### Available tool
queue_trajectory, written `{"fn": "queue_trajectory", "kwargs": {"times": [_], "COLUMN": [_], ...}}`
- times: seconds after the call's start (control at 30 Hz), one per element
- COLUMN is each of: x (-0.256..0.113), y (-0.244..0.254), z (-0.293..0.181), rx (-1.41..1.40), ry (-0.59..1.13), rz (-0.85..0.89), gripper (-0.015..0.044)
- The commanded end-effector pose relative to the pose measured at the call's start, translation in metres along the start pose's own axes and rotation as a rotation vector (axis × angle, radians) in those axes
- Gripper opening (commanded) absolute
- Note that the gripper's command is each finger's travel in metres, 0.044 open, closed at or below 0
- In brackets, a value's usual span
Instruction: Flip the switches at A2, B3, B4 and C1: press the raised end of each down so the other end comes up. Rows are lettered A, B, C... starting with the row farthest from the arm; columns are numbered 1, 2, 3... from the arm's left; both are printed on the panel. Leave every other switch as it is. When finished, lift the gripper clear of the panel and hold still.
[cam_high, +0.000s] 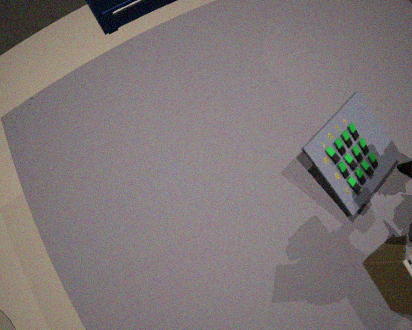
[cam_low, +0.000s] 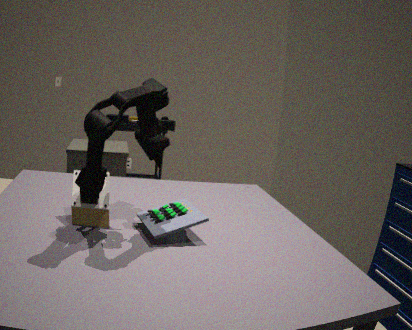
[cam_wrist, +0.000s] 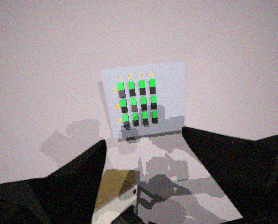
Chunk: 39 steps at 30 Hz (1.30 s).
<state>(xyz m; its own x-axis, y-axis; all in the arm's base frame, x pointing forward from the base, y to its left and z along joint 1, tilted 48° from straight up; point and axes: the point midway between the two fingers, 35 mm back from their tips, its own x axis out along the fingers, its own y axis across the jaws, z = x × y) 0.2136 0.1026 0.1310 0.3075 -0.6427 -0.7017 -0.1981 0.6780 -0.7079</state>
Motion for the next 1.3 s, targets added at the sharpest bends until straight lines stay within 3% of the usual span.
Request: {"fn": "queue_trajectory", "kwargs": {"times": [0.0, 0.23, 0.47, 0.57, 1.27], "x": [0.002, 0.092, 0.113, 0.137, 0.161], "y": [0.001, 0.003, 0.002, 0.0, -0.001], "z": [0.001, 0.046, 0.05, 0.05, 0.05], "rx": [0.0, 0.012, 0.014, 0.015, 0.015], "ry": [0.0, -0.002, 0.007, 0.024, 0.024], "rz": [0.0, -0.024, -0.031, -0.032, -0.033], "gripper": [0.0374, 0.019, 0.0006, 0.0, 0.0]}}
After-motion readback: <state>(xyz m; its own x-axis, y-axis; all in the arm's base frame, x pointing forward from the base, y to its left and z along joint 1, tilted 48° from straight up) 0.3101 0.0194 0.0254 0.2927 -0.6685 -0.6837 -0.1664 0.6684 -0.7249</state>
